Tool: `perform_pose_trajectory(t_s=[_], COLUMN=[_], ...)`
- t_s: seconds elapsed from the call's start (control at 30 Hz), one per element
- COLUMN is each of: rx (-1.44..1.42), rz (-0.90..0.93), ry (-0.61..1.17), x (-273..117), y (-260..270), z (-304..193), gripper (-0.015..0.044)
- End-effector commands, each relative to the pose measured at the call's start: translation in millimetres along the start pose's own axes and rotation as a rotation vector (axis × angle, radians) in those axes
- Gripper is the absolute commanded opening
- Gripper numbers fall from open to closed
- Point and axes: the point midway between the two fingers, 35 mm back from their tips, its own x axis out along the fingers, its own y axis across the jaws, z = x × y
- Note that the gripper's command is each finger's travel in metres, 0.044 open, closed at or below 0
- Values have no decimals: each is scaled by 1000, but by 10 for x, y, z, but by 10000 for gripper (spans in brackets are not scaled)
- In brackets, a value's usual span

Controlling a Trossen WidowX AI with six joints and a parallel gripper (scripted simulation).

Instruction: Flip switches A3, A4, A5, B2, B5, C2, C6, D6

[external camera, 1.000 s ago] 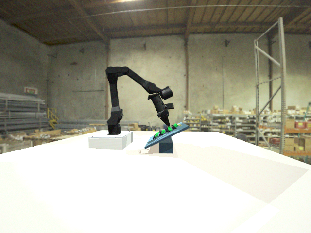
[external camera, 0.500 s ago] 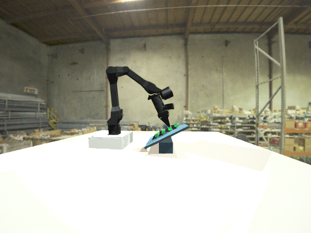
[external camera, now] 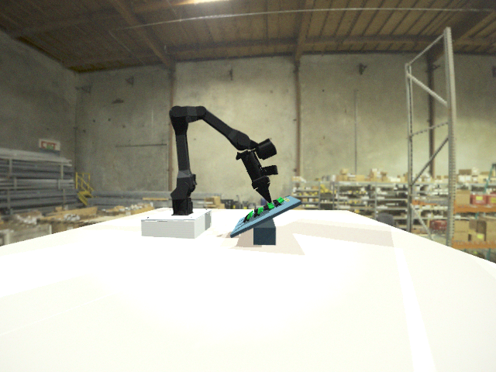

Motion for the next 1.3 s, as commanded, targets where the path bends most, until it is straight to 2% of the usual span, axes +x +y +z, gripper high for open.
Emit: perform_pose_trajectory(t_s=[0.0,0.63,0.87,1.07,1.27], rx=[-5,-5,-4,-5,-7], rz=[-1,-1,0,-1,-5], ry=[12,12,-12,-12,-8], x=[37,62,-593,-612,-606], y=[-3,-3,-1,-19,-559], z=[-34,-34,-48,-54,-185], gripper=[0,0,0,0,0])
